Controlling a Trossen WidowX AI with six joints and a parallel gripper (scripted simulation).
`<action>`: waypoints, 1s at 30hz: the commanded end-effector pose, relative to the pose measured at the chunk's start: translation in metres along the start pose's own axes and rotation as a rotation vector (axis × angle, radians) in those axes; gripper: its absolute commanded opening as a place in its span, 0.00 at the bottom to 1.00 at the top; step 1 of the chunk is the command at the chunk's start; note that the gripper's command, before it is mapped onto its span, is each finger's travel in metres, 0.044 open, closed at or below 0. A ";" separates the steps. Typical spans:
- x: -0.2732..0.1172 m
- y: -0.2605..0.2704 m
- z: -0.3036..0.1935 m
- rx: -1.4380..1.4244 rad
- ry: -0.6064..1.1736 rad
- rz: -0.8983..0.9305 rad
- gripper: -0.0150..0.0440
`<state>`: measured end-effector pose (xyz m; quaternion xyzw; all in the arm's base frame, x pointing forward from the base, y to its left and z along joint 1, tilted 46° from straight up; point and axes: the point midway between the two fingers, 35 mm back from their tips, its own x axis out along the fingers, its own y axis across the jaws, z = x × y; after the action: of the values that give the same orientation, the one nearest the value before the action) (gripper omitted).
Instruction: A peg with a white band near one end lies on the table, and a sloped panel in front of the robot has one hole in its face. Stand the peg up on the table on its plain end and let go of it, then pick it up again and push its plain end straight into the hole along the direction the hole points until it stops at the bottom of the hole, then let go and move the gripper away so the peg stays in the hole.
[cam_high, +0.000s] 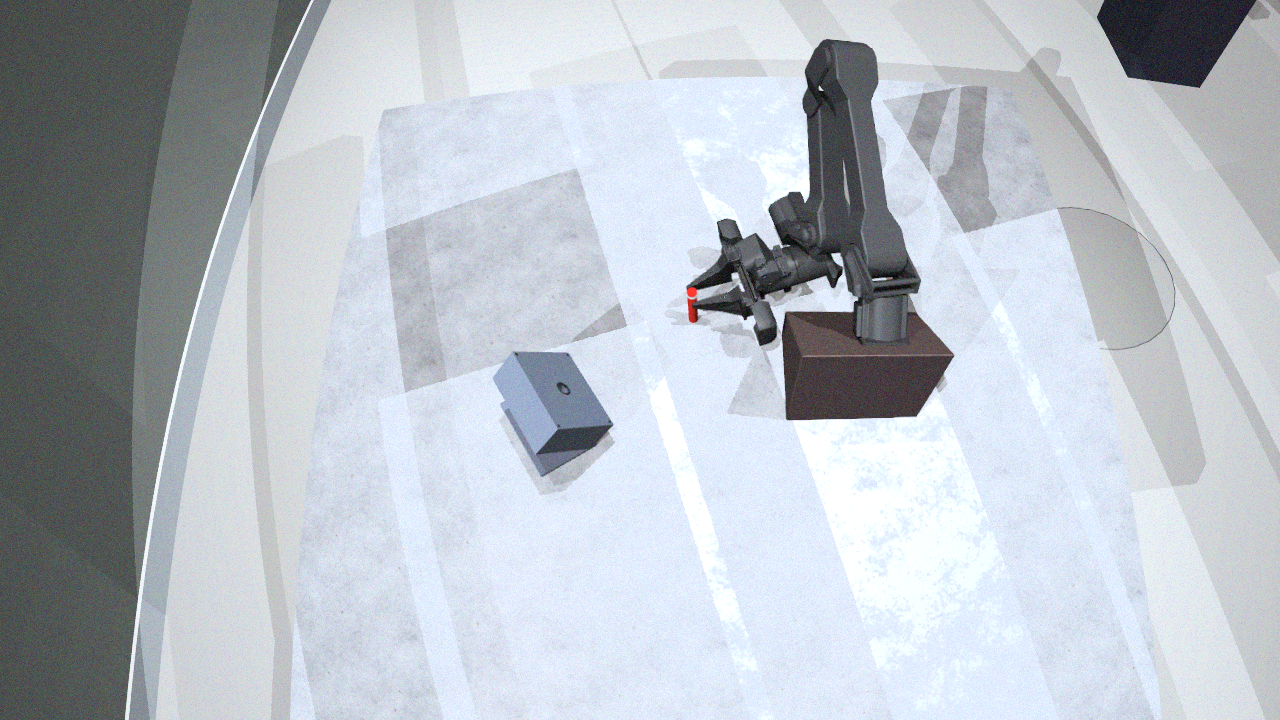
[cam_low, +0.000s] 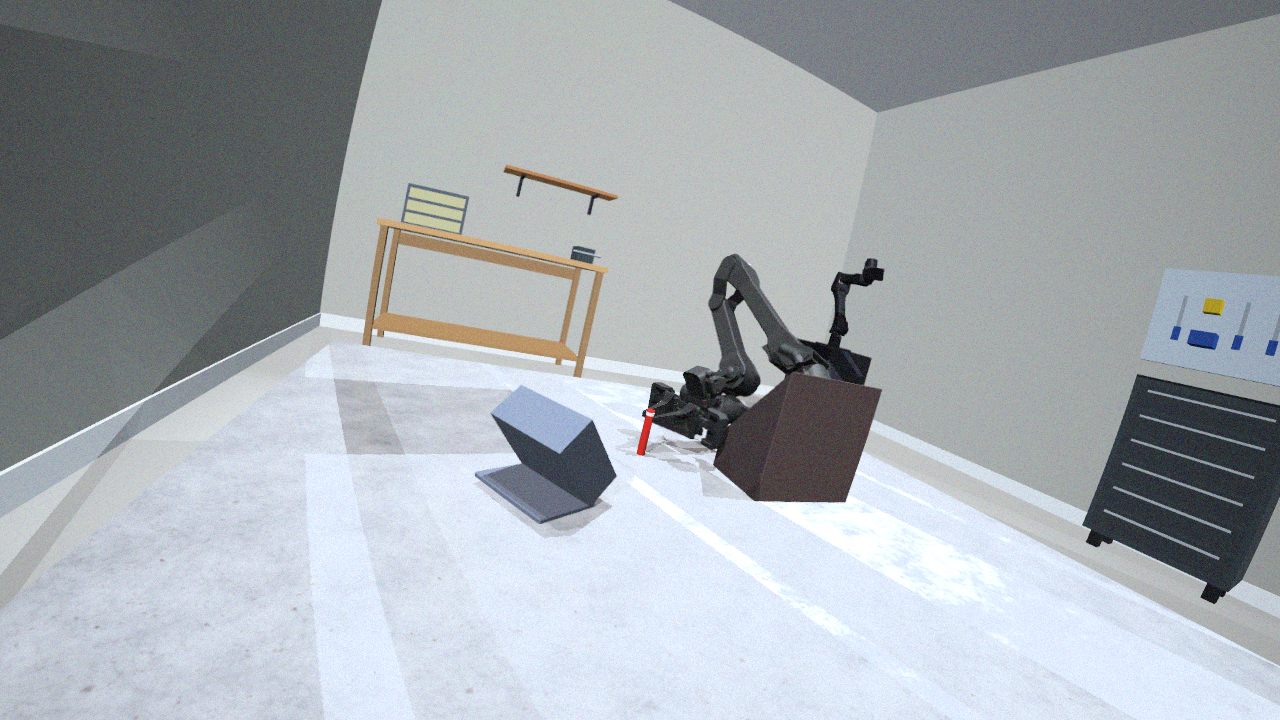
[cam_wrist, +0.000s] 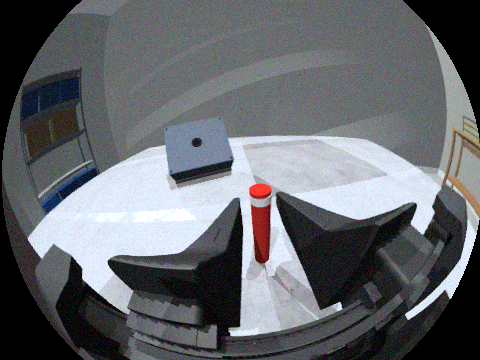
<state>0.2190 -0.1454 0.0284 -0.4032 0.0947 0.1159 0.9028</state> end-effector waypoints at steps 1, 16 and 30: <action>0.000 0.000 0.000 0.001 0.000 0.000 0.47; 0.000 0.000 0.000 0.001 0.000 0.000 0.47; 0.000 0.000 0.000 0.001 0.000 0.000 0.92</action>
<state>0.2190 -0.1454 0.0284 -0.4031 0.0948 0.1159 0.9028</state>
